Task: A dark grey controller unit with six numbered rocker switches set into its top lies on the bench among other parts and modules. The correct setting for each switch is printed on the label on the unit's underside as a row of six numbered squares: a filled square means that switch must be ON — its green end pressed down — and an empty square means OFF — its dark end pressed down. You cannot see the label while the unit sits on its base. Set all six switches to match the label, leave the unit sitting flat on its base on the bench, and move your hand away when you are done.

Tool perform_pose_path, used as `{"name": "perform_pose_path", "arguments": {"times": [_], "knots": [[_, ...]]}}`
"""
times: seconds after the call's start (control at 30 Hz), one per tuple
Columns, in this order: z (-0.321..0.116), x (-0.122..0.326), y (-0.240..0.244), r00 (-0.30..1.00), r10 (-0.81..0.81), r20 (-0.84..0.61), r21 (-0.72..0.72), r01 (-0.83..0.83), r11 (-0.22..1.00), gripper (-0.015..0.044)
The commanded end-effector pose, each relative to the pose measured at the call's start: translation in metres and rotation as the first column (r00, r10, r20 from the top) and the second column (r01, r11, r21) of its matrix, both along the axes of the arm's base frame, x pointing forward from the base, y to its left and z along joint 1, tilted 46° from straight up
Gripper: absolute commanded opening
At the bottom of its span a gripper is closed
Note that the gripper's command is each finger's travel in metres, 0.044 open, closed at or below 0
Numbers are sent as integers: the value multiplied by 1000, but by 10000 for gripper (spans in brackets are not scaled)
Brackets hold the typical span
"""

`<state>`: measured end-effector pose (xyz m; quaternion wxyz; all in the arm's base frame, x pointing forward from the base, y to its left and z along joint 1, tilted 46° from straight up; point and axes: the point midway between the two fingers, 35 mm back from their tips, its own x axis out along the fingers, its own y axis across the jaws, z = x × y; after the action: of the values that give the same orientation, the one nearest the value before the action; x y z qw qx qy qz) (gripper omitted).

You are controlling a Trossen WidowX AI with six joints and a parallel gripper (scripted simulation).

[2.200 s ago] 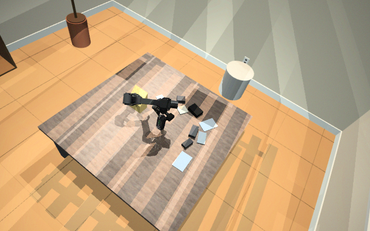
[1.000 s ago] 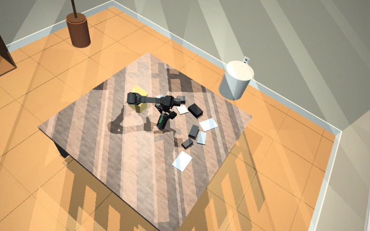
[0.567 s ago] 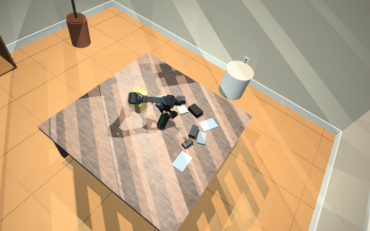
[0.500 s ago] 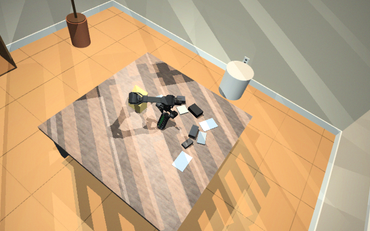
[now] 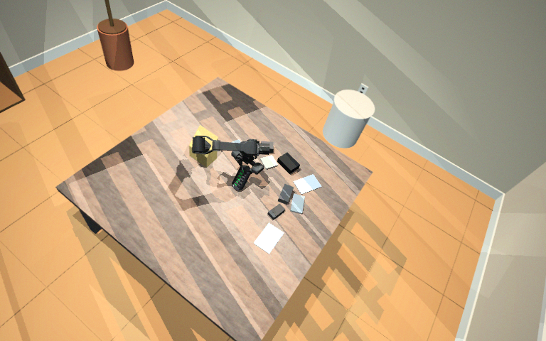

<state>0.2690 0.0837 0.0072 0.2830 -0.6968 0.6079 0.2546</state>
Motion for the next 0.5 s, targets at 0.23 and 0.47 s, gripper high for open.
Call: {"name": "perform_pose_path", "arguments": {"times": [0.23,0.47], "knots": [[-10,0,1,1000,-13,-3,-2,13,1000,338],[-15,1,3,1000,-13,-3,-2,13,1000,338]]}}
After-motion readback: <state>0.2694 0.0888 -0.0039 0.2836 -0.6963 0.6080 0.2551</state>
